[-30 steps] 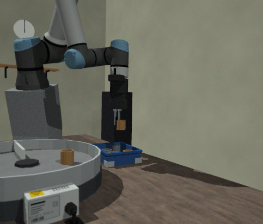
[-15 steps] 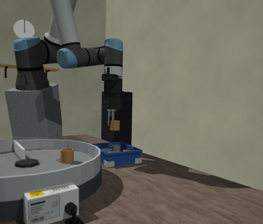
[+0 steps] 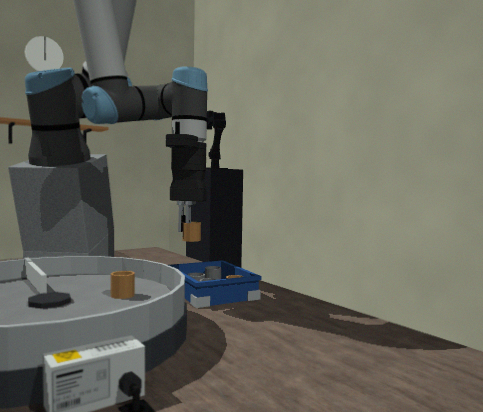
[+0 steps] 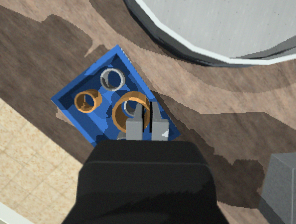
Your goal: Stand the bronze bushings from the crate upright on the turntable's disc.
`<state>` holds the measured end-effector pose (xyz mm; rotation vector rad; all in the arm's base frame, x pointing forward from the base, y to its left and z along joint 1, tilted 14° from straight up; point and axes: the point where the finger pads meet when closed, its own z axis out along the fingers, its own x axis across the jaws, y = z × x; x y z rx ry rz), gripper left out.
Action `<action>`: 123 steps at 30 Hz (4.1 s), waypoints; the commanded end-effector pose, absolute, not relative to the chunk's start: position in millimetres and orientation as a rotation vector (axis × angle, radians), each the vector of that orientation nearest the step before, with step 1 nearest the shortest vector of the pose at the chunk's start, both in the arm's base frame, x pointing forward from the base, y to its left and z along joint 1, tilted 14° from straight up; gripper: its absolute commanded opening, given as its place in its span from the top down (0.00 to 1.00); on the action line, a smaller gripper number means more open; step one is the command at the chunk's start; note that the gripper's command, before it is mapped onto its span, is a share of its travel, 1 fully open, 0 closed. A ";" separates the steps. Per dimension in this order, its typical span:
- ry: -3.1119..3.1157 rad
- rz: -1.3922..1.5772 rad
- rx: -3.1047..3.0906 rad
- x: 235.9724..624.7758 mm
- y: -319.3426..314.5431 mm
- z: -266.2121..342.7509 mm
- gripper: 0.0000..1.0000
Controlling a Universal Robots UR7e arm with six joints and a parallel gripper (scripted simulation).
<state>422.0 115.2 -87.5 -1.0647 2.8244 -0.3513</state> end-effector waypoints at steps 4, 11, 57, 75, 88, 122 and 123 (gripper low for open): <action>2.822 -0.350 -1.065 418.7 82.2 -81.6 1.00; 2.822 -0.350 -1.065 414.9 50.0 -76.4 1.00; 2.822 -0.350 -1.065 393.5 -135.4 -46.6 1.00; 2.822 -0.350 -1.065 386.7 -194.1 -37.2 1.00; 2.822 -0.350 -1.065 383.6 -221.3 -32.8 1.00; 2.822 -0.350 -1.065 381.6 -238.0 -30.1 1.00; 2.822 -0.350 -1.065 381.6 -238.0 -30.1 1.00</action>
